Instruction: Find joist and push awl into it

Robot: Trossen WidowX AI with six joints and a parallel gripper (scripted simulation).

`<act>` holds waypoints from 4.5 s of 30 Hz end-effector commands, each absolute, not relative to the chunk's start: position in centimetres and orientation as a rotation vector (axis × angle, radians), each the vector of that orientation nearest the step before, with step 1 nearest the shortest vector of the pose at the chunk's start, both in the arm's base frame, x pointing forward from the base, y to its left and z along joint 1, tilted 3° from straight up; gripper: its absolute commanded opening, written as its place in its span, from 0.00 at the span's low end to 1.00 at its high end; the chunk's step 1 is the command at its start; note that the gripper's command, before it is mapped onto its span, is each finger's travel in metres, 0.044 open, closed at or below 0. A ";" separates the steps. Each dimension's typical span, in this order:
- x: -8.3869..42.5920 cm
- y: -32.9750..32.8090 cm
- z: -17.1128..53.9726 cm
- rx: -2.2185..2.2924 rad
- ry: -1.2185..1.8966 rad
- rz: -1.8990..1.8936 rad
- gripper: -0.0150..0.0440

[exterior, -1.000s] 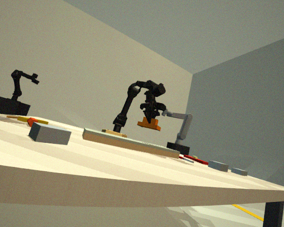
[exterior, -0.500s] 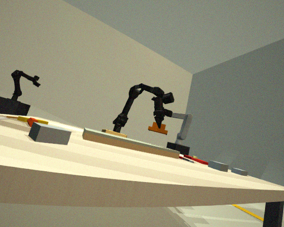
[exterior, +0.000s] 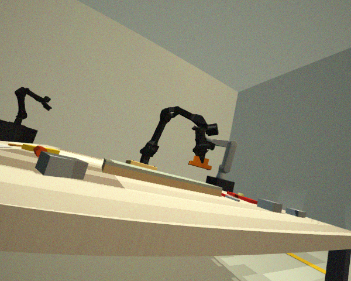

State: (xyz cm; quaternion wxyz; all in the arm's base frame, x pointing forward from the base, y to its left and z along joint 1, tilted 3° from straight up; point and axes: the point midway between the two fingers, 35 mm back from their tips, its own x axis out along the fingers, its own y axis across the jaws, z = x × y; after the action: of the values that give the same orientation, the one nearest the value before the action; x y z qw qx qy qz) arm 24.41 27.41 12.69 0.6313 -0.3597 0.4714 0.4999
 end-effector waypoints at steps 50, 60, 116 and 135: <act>11.8 33.5 7.3 -1.034 0.934 1.469 0.25; 11.7 33.5 5.4 -1.034 0.934 1.469 0.25; 20.0 25.5 8.8 -0.412 1.341 0.783 1.00; 24.8 5.8 6.3 0.932 1.365 -0.708 1.00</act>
State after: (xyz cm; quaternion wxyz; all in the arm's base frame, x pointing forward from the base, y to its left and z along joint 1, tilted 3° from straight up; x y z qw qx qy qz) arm 25.59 11.87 7.37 0.7041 0.2490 0.6555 -0.1119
